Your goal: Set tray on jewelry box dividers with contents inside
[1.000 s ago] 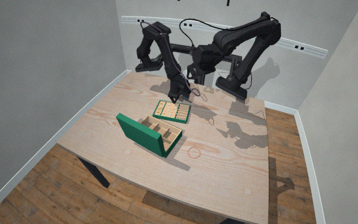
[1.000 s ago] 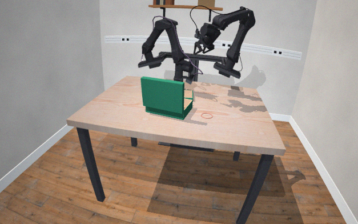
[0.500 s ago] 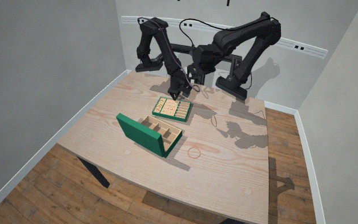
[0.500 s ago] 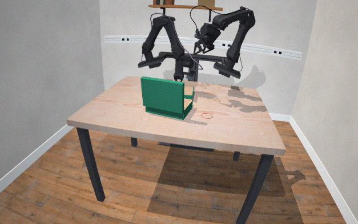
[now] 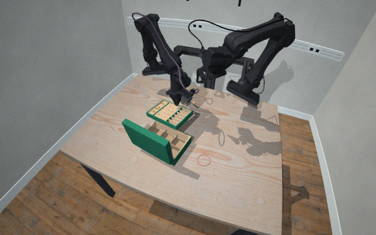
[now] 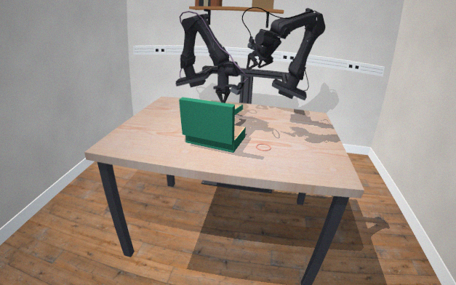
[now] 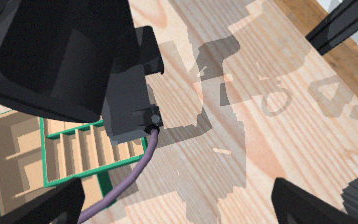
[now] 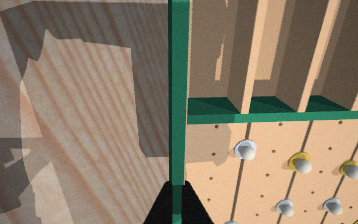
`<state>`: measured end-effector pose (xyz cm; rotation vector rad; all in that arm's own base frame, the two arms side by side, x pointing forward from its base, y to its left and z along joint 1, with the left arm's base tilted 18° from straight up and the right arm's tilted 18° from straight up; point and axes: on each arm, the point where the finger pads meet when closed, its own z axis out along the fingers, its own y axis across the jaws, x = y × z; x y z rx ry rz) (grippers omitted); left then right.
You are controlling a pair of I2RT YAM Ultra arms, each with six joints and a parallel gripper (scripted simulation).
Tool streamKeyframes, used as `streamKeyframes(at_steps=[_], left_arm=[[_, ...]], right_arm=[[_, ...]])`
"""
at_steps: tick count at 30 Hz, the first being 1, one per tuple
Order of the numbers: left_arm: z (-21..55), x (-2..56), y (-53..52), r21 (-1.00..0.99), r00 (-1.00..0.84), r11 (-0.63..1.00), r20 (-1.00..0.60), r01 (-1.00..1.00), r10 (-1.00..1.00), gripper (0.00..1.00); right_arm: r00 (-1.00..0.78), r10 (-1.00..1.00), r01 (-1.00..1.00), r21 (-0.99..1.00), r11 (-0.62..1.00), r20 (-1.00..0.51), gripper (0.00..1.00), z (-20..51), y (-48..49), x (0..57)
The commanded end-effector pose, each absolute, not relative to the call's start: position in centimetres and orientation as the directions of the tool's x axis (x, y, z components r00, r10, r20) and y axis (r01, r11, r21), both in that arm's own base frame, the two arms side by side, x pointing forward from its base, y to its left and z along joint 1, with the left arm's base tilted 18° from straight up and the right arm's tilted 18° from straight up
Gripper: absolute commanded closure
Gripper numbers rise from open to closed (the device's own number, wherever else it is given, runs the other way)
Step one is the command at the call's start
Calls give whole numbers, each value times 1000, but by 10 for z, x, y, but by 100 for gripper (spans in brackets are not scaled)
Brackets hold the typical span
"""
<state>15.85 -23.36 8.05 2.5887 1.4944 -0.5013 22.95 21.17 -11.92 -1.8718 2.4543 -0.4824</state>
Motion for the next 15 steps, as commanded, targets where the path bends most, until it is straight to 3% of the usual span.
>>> streamKeyframes(at_steps=[1,8,15], left_arm=[[84,161,-237,-61,429,-469,-318,881,846,0],[67,170,-235,62,128,-120,-139,991,982,0],[62,166,-238,178,-45,66,-117,982,992,0]], right_arm=[[-247,-942,-946,-268,184,226,100,-108,218,266],[-214,-937,-958,-247,146,275,100,-112,227,311],[-202,-937,-961,-241,134,286,100,-114,231,327]])
